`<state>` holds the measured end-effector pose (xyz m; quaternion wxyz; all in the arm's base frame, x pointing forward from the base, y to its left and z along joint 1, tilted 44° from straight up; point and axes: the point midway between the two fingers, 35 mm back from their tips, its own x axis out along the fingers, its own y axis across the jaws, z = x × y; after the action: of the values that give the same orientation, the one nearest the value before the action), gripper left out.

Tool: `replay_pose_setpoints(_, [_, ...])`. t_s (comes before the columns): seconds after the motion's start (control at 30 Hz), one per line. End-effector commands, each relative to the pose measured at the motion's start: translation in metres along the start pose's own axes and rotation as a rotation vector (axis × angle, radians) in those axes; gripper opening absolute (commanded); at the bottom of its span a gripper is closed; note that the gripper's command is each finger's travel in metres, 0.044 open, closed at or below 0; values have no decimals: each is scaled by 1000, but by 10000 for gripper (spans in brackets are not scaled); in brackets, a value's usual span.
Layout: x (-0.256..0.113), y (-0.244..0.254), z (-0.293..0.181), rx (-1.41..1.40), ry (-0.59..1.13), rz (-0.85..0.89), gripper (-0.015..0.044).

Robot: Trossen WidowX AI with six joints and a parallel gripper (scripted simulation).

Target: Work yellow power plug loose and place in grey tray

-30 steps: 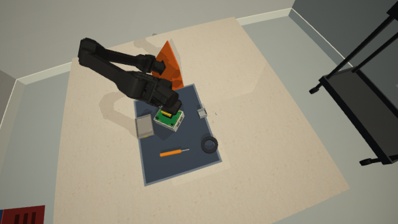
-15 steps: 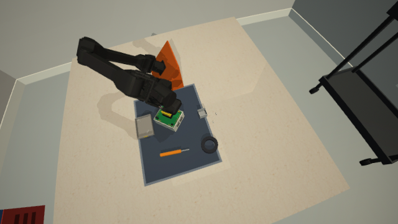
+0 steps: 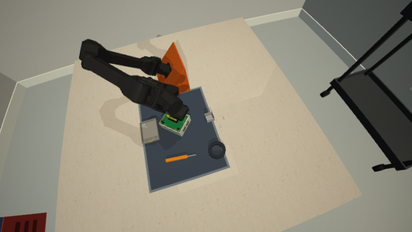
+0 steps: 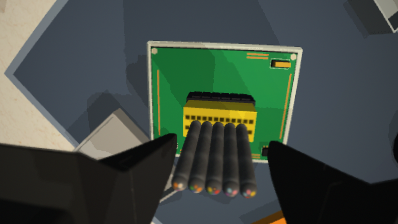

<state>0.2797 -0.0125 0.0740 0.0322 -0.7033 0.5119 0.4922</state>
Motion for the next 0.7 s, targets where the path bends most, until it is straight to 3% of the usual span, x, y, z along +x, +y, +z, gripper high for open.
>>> replay_pose_setpoints(0.0, [6, 1, 1, -7, 2, 5, 250])
replay_pose_setpoints(0.1, [6, 1, 1, -7, 2, 5, 250])
replay_pose_setpoints(0.43, [6, 1, 1, -7, 2, 5, 0])
replay_pose_setpoints(0.67, [6, 1, 1, -7, 2, 5, 0])
